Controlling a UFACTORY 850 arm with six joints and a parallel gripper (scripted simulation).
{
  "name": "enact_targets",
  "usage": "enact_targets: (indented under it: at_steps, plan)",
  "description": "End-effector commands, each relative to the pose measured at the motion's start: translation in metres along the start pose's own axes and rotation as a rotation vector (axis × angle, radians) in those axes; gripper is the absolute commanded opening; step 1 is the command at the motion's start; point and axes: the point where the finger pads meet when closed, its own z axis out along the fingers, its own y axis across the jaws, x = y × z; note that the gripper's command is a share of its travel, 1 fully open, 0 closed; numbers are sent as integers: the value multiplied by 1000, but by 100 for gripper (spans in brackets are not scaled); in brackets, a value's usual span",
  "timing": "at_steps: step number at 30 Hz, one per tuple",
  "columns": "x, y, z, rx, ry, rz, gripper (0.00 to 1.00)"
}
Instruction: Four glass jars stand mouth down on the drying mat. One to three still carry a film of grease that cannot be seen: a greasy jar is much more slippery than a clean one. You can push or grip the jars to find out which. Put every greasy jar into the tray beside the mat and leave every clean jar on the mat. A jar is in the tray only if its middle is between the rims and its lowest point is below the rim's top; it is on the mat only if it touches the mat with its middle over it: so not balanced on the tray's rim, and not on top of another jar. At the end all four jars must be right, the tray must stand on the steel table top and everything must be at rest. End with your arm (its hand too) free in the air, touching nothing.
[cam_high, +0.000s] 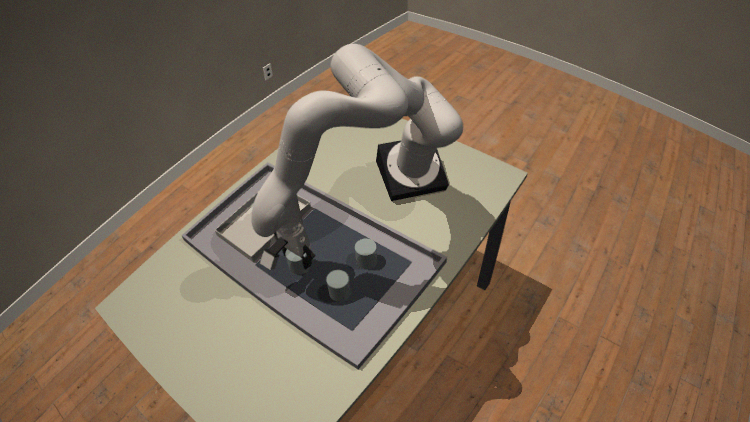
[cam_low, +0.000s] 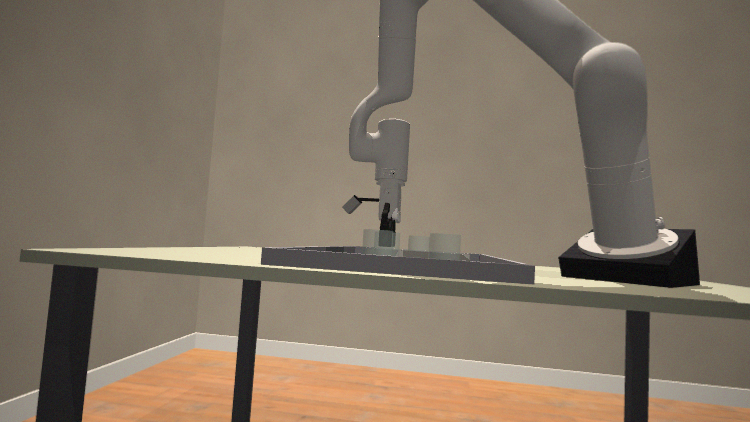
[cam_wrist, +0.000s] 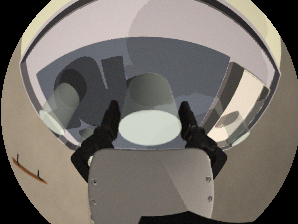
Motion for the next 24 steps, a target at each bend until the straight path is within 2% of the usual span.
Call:
enact_targets:
  at_steps: [1, 3, 4, 20, 21, 24]
  plan:
    - [1, 0, -1, -1, 2, 0, 93]
    - [1, 0, -1, -1, 2, 0, 93]
    - [1, 0, -1, -1, 2, 0, 90]
    - [1, 0, -1, -1, 2, 0, 90]
    - [1, 0, -1, -1, 2, 0, 87]
    - [1, 0, -1, -1, 2, 0, 87]
